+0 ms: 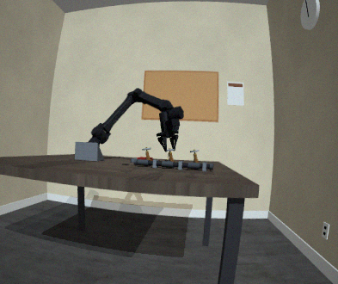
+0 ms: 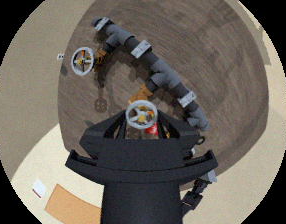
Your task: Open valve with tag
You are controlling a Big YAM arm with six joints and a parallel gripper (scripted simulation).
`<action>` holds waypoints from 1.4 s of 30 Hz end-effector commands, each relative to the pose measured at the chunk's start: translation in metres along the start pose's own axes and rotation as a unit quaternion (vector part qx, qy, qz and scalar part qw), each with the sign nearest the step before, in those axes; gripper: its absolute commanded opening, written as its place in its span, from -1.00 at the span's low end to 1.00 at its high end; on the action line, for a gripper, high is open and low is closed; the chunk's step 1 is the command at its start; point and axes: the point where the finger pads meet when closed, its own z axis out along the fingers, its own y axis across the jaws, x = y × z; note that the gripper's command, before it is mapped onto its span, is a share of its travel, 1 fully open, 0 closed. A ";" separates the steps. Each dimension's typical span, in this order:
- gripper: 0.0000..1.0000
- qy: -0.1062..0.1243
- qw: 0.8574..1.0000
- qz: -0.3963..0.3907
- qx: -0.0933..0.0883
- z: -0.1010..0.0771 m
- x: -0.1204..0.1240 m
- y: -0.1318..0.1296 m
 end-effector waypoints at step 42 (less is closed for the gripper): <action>-1.00 -0.011 0.551 -0.835 0.005 -0.005 -0.012 0.016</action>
